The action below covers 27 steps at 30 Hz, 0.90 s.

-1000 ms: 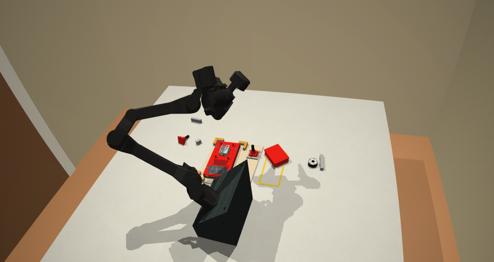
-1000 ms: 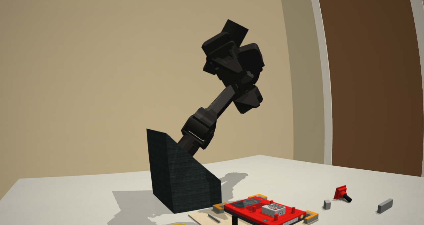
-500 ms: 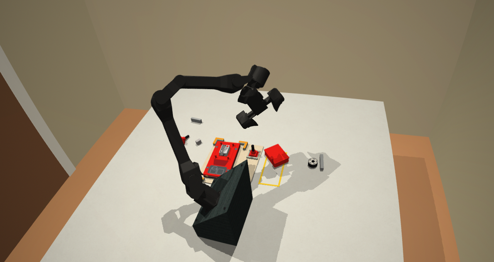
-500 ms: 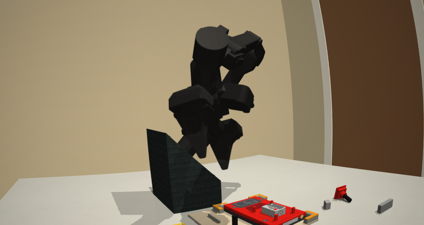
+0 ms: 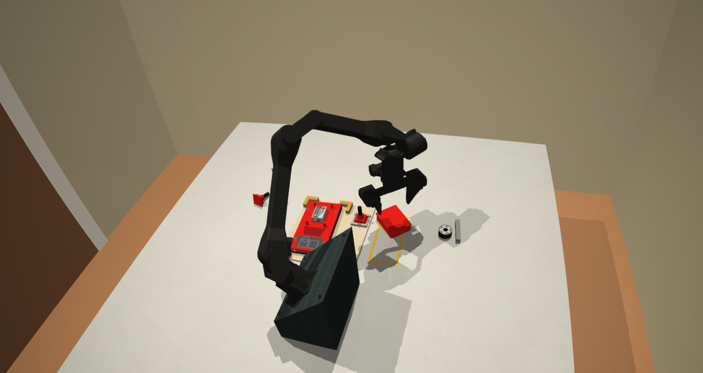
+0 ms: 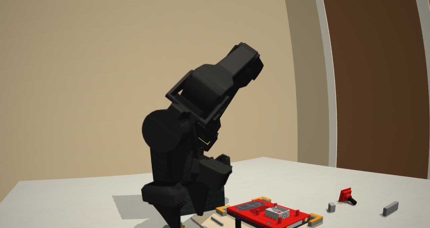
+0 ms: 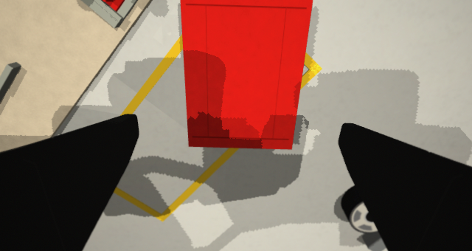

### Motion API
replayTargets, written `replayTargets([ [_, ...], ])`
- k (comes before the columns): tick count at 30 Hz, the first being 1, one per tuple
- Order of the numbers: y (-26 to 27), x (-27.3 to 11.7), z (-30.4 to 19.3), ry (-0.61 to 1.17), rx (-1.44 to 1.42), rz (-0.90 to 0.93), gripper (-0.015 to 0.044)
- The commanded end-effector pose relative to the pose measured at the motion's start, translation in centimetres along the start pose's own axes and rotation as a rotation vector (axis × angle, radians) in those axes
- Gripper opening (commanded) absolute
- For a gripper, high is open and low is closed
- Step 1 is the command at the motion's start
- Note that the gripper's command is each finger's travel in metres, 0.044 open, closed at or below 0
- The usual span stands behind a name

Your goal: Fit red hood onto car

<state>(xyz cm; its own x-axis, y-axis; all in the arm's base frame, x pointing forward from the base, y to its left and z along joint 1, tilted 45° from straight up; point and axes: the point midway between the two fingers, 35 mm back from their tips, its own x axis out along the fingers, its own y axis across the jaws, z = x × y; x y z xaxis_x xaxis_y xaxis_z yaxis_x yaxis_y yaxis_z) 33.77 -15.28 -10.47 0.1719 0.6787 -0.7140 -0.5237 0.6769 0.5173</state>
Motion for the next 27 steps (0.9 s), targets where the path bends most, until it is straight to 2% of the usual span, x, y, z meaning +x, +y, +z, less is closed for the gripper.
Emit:
replayTargets([
  [1,-0.3,-0.4,0.3,-0.001,-0.016,-0.007,0.0440],
  [27,-0.3,2.0,0.5,-0.001,-0.016,-0.007,0.0440],
])
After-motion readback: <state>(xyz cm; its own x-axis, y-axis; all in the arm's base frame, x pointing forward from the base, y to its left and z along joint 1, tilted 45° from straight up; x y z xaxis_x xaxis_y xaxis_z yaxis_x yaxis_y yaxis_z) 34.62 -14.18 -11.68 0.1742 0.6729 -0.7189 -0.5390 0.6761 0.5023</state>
